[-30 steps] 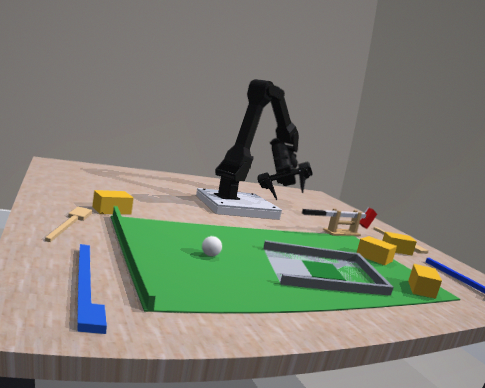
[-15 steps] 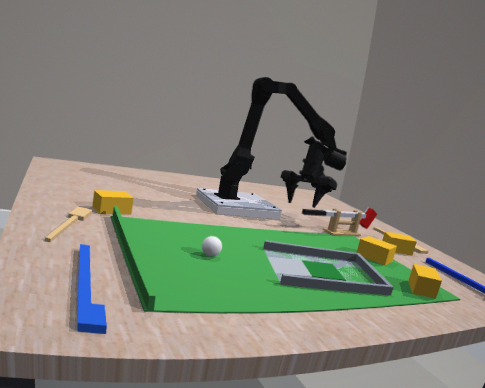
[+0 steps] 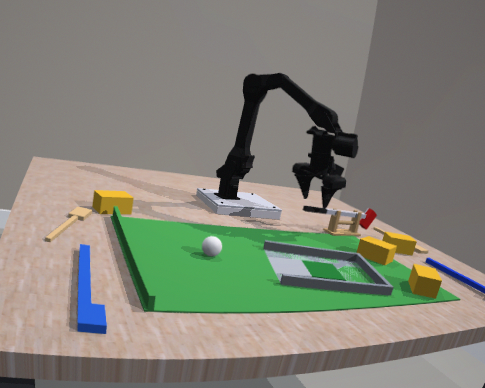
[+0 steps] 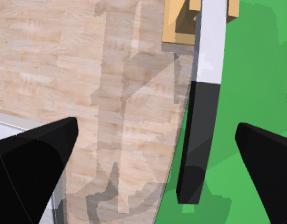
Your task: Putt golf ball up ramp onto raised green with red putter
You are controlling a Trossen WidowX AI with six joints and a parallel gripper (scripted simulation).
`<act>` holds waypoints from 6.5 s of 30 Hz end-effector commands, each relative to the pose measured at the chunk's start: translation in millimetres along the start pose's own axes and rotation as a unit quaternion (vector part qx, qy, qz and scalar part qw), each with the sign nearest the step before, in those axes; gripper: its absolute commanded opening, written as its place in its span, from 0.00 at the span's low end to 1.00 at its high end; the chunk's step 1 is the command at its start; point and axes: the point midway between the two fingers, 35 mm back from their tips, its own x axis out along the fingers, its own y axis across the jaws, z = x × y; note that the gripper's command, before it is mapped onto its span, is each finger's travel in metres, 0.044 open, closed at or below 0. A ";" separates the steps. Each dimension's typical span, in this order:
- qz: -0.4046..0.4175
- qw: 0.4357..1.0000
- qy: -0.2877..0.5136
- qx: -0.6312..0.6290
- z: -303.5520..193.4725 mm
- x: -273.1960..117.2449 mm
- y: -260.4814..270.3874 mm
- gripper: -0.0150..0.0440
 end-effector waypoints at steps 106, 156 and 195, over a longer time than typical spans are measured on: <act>-0.051 0.963 -0.019 0.265 -109.7 -62.5 -55.5 0.25; -0.082 0.558 0.042 0.825 -371.5 -122.9 25.8 0.25; -0.082 0.542 0.043 0.836 -390.2 -57.9 30.2 0.25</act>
